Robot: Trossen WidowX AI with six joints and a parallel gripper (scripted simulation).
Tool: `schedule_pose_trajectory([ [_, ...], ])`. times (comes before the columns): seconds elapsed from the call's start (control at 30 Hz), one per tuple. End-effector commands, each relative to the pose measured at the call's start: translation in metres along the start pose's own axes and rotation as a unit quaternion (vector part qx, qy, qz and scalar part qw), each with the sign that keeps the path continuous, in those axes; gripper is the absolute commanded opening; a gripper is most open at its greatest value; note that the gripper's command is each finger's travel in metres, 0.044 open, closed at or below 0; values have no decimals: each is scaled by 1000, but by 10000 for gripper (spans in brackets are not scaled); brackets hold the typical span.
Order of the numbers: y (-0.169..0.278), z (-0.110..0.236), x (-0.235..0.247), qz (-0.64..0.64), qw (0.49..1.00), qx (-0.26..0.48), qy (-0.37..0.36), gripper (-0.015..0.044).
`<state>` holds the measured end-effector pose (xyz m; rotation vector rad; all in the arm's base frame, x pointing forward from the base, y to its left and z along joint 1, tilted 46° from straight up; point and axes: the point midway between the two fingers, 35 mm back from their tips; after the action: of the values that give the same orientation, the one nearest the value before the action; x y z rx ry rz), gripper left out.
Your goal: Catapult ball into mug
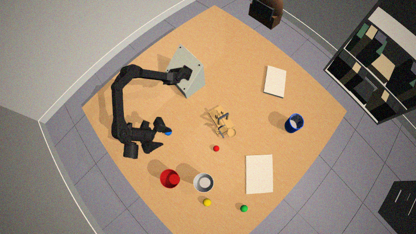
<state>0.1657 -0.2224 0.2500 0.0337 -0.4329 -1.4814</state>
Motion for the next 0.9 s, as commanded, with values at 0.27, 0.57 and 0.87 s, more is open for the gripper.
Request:
schedule_pose_trajectory([
  [0.27, 17, -43, -20, 169, 983, -52, 41, 440],
  [0.57, 29, -69, -39, 295, 949, -85, 66, 440],
  [0.87, 40, -95, -61, 421, 895, -114, 92, 440],
])
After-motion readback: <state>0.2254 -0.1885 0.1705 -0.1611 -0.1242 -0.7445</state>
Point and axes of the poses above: the point midway between the two fingers, 35 mm back from their tips, its own z axis back along the fingers, its own x axis across the jaws, y = z × x, and after that the axes turned 9 degrees about z, right-handed
